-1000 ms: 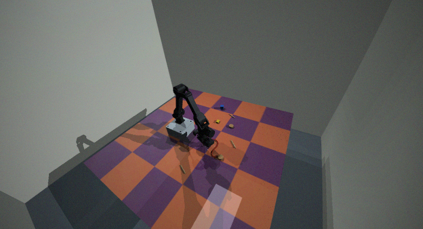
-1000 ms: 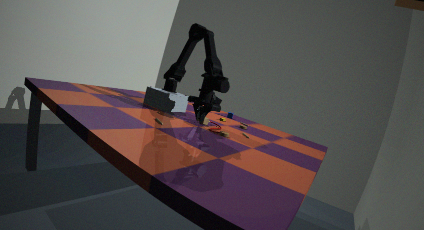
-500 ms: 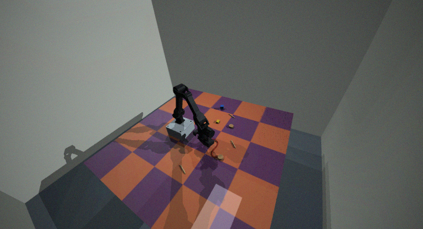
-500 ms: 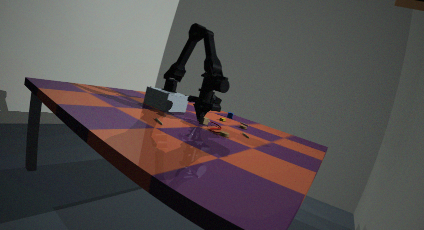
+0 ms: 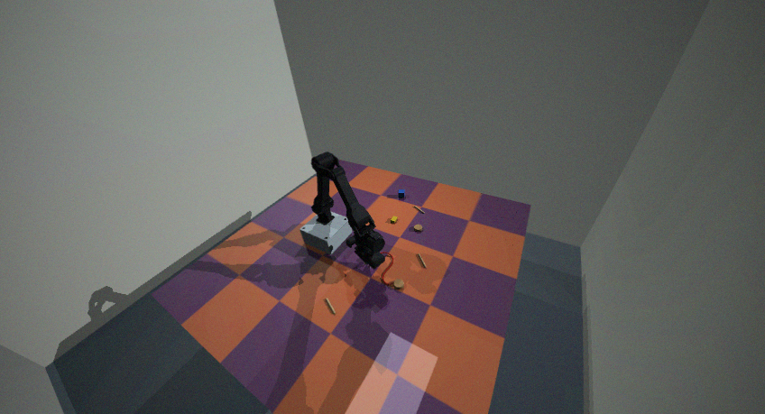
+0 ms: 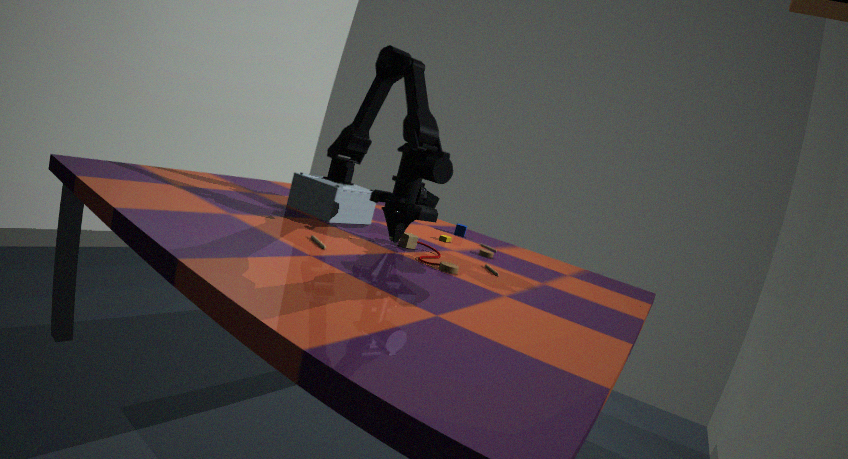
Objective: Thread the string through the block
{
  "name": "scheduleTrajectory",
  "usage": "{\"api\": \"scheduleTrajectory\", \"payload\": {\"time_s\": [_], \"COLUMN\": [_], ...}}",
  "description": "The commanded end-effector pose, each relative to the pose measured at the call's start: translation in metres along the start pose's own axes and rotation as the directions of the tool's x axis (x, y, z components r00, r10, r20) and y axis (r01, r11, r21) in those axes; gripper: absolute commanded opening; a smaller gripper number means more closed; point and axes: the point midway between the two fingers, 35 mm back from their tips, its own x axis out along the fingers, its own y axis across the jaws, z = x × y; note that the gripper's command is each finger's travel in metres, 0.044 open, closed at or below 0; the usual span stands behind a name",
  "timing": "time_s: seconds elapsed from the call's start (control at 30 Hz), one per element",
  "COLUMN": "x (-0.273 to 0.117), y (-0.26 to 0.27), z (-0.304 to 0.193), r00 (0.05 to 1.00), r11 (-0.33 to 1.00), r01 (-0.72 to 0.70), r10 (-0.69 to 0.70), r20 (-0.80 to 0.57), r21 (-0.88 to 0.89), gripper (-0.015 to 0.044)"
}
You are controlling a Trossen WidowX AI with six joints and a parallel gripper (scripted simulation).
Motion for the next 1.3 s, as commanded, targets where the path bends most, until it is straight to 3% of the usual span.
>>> {"api": "scheduleTrajectory", "payload": {"time_s": [0.0,1.27], "x": [0.0,-0.001], "y": [0.0,0.0], "z": [-0.006,-0.063], "r00": [1.0,1.0], "r11": [1.0,1.0], "r01": [0.0,0.008], "r10": [0.0,-0.008], "r20": [0.004,-0.002], "r21": [-0.002,0.023], "gripper": [0.0,0.0]}}
